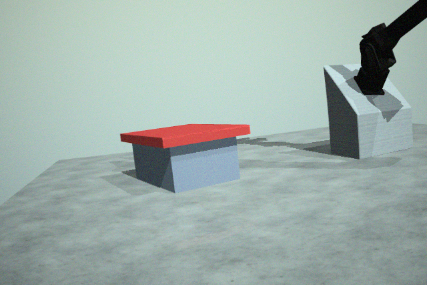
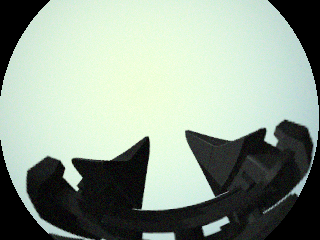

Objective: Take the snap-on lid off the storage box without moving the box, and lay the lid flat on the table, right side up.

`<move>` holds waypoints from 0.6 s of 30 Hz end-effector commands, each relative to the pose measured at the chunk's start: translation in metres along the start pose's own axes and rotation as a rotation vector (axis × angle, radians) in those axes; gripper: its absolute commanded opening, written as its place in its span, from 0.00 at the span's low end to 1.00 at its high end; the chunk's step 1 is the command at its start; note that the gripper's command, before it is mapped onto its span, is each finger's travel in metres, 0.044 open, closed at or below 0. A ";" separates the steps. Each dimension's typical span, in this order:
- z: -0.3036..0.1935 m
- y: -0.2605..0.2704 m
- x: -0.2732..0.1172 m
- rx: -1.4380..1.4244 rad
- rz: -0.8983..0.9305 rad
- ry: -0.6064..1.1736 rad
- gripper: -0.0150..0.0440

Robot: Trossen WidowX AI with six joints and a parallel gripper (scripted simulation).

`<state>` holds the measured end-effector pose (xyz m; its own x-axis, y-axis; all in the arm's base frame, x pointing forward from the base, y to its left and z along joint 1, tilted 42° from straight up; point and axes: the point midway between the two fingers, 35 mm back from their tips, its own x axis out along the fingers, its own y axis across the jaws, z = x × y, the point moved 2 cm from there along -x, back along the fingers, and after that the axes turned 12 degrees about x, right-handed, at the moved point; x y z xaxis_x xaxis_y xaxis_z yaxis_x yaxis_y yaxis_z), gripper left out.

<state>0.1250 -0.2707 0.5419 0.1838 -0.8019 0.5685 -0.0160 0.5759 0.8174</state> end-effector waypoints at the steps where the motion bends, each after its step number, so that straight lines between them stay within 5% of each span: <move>1: -0.037 -0.041 0.002 0.002 -0.094 0.137 0.65; 18: -0.185 -0.212 -0.064 0.035 -0.483 0.790 0.65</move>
<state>0.2727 -0.3162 0.3678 0.7124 -0.6965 0.0857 0.1516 0.2720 0.9503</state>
